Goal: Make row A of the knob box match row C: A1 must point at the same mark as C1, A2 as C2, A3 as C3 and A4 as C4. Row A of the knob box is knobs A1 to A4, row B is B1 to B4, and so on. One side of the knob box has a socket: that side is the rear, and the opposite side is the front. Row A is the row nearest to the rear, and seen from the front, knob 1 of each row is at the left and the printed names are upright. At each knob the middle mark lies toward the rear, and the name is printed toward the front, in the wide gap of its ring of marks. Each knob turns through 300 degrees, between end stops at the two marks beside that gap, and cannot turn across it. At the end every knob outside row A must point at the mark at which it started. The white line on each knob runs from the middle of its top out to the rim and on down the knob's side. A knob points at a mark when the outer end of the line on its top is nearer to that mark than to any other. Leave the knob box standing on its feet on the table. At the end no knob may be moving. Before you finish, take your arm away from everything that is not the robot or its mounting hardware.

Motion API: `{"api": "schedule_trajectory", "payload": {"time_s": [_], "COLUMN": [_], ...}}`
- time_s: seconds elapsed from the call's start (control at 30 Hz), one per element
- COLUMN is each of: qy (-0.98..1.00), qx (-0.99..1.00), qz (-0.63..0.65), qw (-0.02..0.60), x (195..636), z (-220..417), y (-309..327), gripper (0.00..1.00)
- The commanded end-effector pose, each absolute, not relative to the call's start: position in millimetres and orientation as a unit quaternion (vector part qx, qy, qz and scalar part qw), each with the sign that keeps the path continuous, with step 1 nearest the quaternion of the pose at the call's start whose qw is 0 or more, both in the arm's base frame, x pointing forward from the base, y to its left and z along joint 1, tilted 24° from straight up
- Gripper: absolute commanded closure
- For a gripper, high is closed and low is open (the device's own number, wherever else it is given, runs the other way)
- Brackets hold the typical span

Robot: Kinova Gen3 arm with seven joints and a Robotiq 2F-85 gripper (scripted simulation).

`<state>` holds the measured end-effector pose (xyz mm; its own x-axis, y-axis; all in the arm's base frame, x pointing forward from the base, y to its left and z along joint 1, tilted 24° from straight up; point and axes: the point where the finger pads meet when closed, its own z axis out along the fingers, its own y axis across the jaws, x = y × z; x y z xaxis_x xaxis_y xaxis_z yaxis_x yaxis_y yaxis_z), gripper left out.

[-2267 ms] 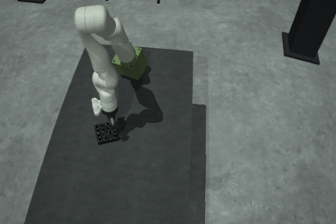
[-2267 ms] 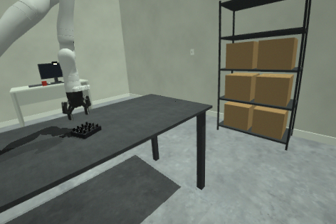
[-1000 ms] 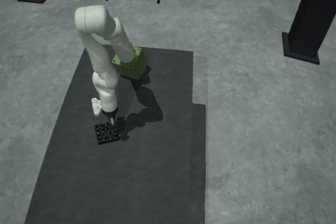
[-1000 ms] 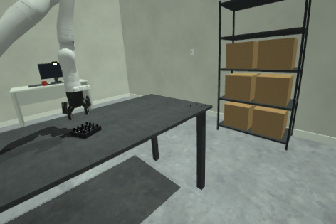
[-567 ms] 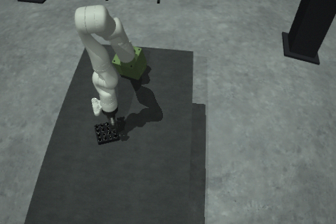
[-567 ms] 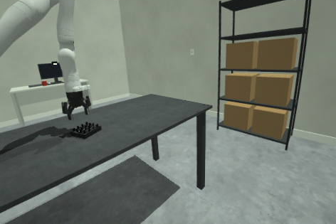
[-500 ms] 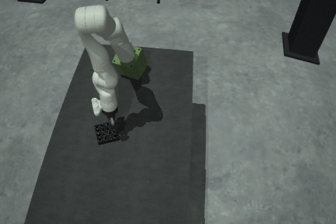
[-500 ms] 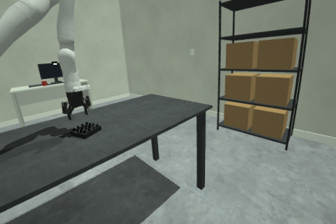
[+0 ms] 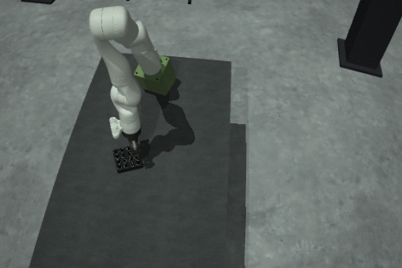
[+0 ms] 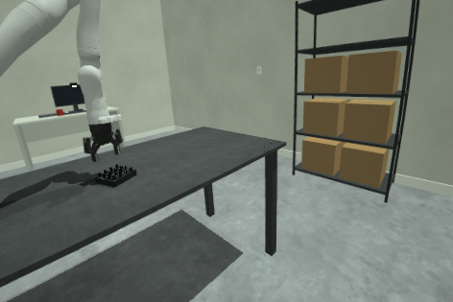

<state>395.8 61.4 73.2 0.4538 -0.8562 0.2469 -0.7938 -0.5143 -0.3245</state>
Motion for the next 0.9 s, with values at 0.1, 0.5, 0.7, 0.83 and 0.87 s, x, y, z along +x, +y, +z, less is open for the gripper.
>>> {"api": "schedule_trajectory", "payload": {"time_s": [0.1, 0.5, 0.7, 0.83, 0.87], "qy": [0.490, 0.490, 0.490, 0.491, 0.491], "qx": [-0.847, -0.847, -0.846, -0.846, -0.846], "qz": [-0.192, -0.192, -0.193, -0.193, -0.193], "qw": [0.080, 0.080, 0.080, 0.080, 0.080], "x": [394.5, 394.5, 394.3, 393.5, 392.9], "z": [72.7, 72.7, 72.6, 72.0, 71.7], "y": [59.8, 59.8, 60.2, 61.2, 61.7], "gripper": [0.00, 0.00, 0.00, 0.00, 0.00]}}
